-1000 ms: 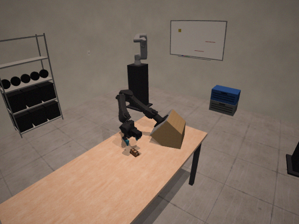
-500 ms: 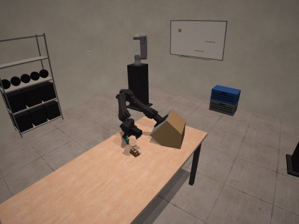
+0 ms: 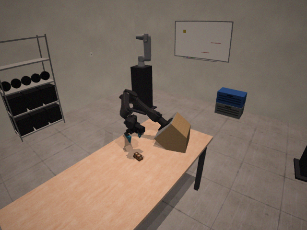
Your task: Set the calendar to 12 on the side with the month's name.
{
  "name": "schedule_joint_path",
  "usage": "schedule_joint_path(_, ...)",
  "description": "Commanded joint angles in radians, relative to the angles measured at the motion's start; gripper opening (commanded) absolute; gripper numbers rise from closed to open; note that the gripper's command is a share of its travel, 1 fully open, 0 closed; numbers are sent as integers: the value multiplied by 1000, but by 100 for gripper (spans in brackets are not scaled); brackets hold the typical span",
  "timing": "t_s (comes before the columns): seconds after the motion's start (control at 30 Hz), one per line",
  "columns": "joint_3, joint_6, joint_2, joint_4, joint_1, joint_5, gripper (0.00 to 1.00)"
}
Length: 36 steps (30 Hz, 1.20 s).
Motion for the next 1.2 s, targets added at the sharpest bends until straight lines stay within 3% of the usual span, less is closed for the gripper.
schedule_joint_path(0.0,49,65,6,-97,36,-15,100)
schedule_joint_path(1.17,52,68,-3,-99,39,-16,100)
